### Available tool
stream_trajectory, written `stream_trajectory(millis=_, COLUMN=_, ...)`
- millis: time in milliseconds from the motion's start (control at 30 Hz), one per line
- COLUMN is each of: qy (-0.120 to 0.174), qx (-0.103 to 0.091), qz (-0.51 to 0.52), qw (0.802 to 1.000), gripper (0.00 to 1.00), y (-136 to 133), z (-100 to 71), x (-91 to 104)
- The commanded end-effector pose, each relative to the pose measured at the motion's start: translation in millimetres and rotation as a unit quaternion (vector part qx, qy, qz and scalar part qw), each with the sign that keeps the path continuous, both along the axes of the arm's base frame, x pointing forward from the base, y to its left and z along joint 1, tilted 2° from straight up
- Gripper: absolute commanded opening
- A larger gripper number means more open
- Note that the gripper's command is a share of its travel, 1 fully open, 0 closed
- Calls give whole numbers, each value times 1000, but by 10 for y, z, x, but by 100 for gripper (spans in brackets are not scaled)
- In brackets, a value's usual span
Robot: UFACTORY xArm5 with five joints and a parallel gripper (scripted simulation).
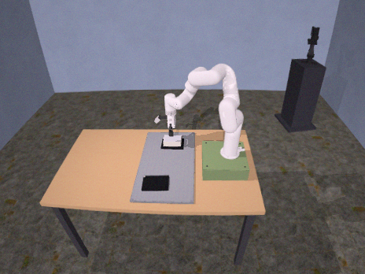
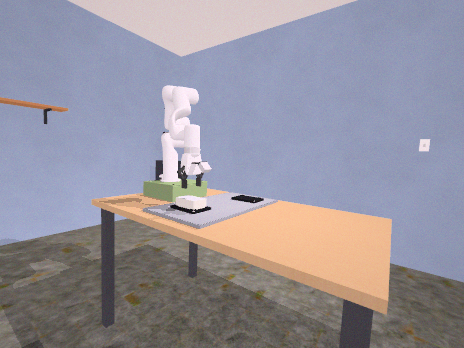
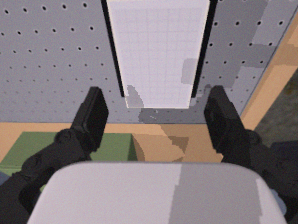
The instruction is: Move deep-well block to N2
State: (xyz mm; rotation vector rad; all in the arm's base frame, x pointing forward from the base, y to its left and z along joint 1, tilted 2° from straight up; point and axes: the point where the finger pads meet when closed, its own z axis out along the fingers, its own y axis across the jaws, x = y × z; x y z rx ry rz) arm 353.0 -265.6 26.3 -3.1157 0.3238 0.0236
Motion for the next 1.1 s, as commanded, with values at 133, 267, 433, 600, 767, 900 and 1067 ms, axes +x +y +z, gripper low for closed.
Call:
stream_trajectory(millis=133, qy=-1, qx=-1, qz=0, qw=1000, gripper=100, y=-6, z=-116, x=4)
stream_trajectory(millis=267, qy=-1, qx=-1, qz=0, qw=1000, gripper=100, y=-7, z=-150, x=3)
stream_trajectory(millis=433, qy=-1, qx=-1, qz=0, qw=1000, gripper=100, y=-7, z=-233, x=0)
stream_trajectory(millis=600, qy=-1, qx=-1, qz=0, qw=1000, gripper=100, y=-8, z=-317, x=-2)
stream_trajectory(millis=767, qy=-1, qx=-1, qz=0, qw=1000, gripper=100, y=-8, z=-367, x=-3)
stream_trajectory(millis=900, qy=-1, qx=-1, qz=0, qw=1000, gripper=100, y=-9, z=-434, x=-5)
stream_trajectory(millis=1067, qy=-1, qx=-1, qz=0, qw=1000, gripper=100, y=-9, z=-517, x=-7)
